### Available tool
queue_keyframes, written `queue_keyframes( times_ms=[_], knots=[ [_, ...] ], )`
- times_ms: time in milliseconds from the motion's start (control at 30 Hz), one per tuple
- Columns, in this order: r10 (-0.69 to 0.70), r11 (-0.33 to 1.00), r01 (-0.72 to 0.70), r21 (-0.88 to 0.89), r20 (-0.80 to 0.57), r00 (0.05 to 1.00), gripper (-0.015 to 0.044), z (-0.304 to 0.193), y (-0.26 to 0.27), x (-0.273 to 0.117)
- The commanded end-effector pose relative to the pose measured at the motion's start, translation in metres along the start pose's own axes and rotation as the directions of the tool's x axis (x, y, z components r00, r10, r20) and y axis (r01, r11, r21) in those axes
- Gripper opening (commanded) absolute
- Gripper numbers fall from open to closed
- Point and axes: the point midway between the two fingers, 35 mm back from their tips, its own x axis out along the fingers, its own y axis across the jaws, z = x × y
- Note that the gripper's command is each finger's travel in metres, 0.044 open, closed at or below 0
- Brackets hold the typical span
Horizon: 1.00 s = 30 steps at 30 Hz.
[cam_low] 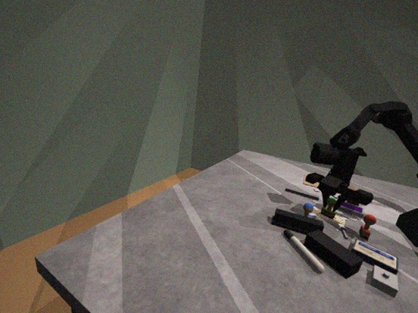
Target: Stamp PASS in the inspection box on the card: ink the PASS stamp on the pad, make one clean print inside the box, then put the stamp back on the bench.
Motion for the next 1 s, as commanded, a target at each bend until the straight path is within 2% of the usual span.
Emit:
queue_keyframes(
  times_ms=[0, 967],
  knots=[
    [0.0, 1.0, 0.0, 0.004, -0.005, 1.0, 0.0, -0.001, -0.001, 0.003],
    [0.001, 1.0, -0.001, 0.004, -0.004, 1.0, 0.0, 0.0, -0.001, -0.012]
  ],
)
